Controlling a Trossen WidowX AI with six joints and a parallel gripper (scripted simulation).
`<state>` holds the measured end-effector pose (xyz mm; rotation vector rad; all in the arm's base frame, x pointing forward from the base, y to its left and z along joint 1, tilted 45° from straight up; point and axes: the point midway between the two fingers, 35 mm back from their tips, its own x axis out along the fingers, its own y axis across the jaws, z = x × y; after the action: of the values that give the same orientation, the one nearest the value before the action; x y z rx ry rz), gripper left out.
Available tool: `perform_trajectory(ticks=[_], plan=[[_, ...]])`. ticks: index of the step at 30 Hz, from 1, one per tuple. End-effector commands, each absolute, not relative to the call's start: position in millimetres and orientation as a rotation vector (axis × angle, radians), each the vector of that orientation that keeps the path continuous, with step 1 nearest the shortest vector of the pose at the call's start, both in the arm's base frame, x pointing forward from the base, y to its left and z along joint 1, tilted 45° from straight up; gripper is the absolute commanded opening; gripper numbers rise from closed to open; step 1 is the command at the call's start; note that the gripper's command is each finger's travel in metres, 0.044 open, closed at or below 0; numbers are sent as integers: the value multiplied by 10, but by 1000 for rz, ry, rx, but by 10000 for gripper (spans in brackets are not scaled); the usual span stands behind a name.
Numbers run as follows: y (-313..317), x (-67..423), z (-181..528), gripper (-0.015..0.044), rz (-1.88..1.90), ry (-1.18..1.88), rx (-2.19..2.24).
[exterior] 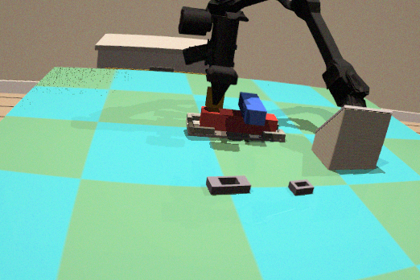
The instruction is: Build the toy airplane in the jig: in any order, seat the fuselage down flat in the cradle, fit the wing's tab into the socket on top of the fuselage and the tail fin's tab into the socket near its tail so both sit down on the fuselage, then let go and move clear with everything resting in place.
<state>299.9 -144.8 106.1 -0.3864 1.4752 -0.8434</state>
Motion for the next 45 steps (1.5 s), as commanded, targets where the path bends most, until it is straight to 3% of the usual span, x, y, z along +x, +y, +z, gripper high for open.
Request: perform_trajectory(ticks=[1, 3, 7, 9, 12, 22, 32, 39, 45], plan=[[-1467, 2988, 1047, 67, -843, 1478, -393], [-1452, 2996, 1057, 79, -843, 1476, -387], [-1452, 2996, 1057, 52, -843, 1476, -387], [-1452, 2996, 1057, 0, -843, 1476, -387], [-1452, 2996, 1057, 0, -843, 1476, -387], [-1452, 2996, 1057, 260, -843, 1476, -387], [-1435, 3003, 1073, 260, -843, 1476, -386], [-833, 3105, 1667, 260, -839, 1481, -390], [-817, 3137, 1681, 260, -840, 1481, -390]])
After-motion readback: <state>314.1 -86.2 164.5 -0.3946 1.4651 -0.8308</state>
